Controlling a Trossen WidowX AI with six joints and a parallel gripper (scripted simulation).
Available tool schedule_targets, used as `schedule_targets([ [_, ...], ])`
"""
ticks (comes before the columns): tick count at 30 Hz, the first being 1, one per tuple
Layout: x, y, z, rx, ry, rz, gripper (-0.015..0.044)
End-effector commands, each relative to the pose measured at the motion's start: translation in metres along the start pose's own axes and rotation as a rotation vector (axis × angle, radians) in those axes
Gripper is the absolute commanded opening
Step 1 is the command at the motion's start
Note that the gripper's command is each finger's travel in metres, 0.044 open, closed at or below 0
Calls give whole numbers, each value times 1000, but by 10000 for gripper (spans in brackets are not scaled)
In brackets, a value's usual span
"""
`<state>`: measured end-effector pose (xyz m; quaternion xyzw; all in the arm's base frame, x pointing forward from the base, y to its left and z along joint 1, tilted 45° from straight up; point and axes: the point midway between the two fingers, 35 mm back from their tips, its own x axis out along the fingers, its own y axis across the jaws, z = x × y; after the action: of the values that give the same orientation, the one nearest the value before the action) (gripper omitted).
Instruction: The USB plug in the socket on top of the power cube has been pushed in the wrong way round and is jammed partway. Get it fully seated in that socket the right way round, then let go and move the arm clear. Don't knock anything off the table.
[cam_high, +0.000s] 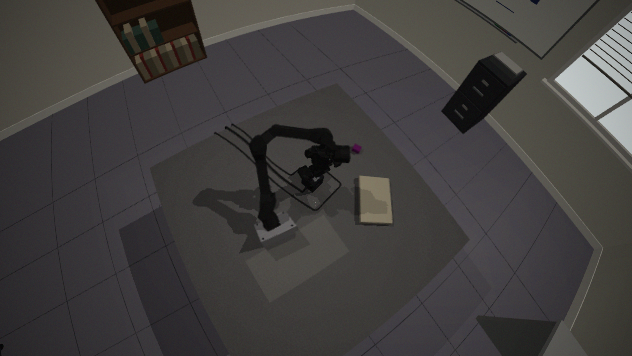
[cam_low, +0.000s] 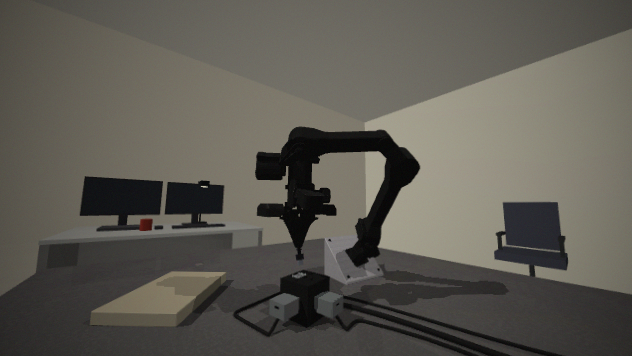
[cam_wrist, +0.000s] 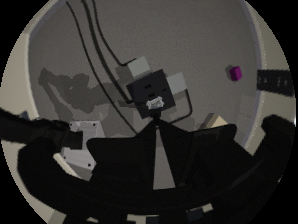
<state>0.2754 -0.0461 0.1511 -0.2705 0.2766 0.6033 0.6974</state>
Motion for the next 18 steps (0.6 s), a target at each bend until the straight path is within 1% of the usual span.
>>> schedule_targets([
  [1, 0, 0, 0, 113, 1, 0, 0],
  [18, 0, 0, 0, 558, 1, 0, 0],
])
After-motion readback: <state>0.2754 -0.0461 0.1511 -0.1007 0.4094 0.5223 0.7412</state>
